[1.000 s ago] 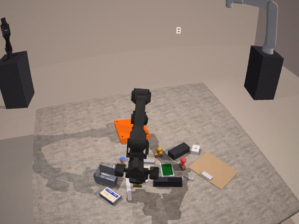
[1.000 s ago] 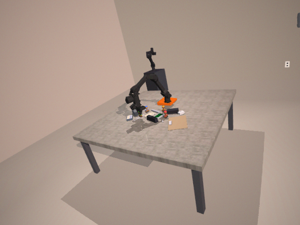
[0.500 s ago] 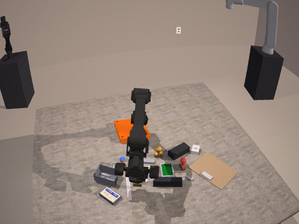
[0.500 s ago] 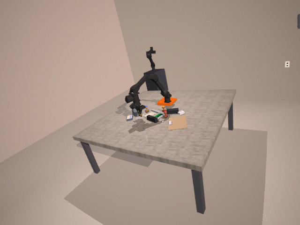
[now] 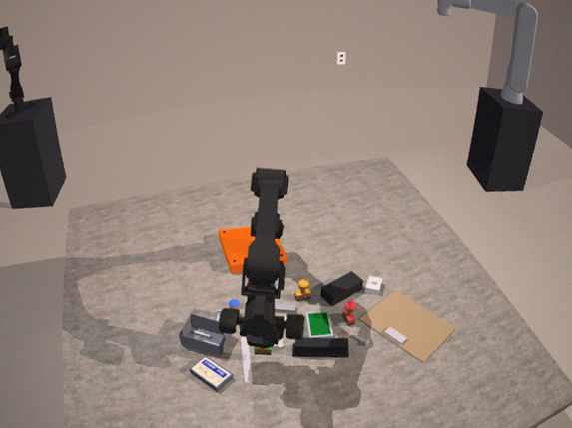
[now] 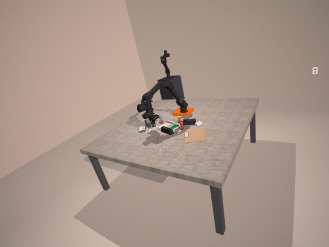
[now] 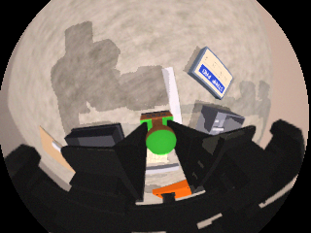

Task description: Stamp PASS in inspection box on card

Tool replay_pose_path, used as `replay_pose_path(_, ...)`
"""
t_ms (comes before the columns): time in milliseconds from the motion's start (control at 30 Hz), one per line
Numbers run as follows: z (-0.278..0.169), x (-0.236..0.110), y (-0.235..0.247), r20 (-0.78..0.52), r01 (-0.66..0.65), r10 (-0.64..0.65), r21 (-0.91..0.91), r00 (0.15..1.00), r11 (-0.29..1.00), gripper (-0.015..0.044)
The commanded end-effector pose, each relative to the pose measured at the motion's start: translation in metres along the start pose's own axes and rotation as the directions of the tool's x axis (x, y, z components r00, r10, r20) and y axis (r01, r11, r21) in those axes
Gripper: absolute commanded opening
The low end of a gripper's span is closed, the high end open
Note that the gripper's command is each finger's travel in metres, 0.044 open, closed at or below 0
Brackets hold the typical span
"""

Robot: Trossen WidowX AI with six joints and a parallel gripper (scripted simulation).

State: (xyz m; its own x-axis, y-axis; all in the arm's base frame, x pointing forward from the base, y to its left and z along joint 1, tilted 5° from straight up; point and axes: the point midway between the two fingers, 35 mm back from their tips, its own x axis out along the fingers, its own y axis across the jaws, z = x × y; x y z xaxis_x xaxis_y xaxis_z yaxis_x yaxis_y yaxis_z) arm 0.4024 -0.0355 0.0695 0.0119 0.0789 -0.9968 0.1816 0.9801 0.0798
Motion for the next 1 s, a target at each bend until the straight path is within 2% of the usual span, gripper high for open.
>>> replay_pose_path(0, 0.000, -0.002, 0.000, -0.001, -0.004, 0.004, -0.004, 1.000, 1.000, 0.0000)
replay_pose_path(967, -0.001, -0.017, 0.000, -0.001, -0.006, 0.006, -0.004, 1.000, 1.000, 0.0000)
